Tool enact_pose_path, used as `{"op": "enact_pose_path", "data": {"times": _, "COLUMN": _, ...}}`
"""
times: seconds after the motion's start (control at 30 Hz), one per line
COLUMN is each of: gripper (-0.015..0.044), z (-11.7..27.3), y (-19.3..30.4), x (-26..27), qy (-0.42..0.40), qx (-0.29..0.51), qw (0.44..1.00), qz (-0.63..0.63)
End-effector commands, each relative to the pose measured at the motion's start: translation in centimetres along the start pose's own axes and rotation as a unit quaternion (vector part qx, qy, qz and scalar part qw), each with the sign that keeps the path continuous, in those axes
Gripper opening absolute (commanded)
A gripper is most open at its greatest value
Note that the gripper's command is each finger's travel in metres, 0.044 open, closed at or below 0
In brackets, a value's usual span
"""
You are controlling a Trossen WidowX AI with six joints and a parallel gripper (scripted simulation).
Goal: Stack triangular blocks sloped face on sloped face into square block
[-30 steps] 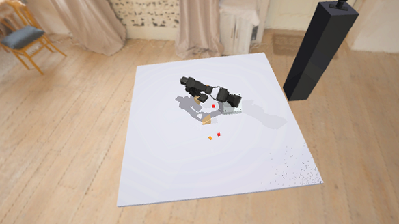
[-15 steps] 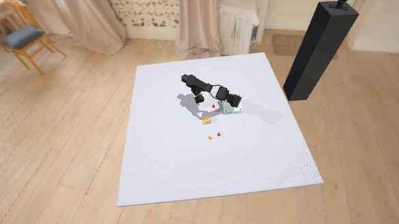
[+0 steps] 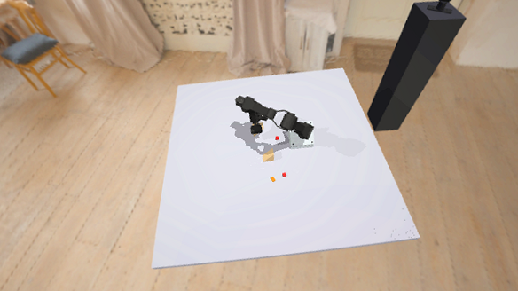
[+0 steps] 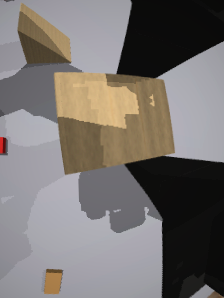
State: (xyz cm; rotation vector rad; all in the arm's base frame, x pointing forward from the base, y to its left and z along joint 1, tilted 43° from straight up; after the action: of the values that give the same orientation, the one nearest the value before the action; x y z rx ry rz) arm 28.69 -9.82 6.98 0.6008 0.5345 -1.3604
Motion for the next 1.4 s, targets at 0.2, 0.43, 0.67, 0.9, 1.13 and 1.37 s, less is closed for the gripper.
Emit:
{"op": "enact_pose_path", "data": {"times": 0.2, "gripper": 0.0000, "z": 1.7, "y": 1.7, "x": -3.9, "qy": -0.001, "qx": 0.004, "qw": 1.000, "qz": 0.000}}
{"op": "enact_pose_path", "data": {"times": 0.43, "gripper": 0.0000, "z": 2.9, "y": 2.4, "x": -6.9, "qy": -0.001, "qx": 0.004, "qw": 1.000, "qz": 0.000}}
{"op": "enact_pose_path", "data": {"times": 0.67, "gripper": 0.0000, "z": 3.8, "y": 2.8, "x": -9.8, "qy": -0.001, "qx": 0.004, "qw": 1.000, "qz": 0.001}}
{"op": "enact_pose_path", "data": {"times": 0.9, "gripper": 0.0000, "z": 4.7, "y": 2.9, "x": -12.7, "qy": 0.002, "qx": 0.004, "qw": 1.000, "qz": 0.001}}
{"op": "enact_pose_path", "data": {"times": 1.13, "gripper": 0.0000, "z": 5.3, "y": 2.8, "x": -14.5, "qy": 0.004, "qx": 0.003, "qw": 1.000, "qz": 0.000}}
{"op": "enact_pose_path", "data": {"times": 1.37, "gripper": 0.0000, "z": 3.4, "y": 2.3, "x": -14.5, "qy": 0.003, "qx": 0.003, "qw": 1.000, "qz": 0.000}}
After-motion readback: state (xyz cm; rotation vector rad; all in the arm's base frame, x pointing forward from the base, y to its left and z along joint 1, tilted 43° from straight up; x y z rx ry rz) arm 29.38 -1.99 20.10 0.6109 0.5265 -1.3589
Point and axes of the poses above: the point midway between the two fingers, 35 mm back from their tips, its own z axis back along the fingers, its own x axis across the jaws, y = z × x, the point moved 7 cm from there along z, back along the fingers, and after that the axes turned 4 degrees about z, right-handed, at the moved point
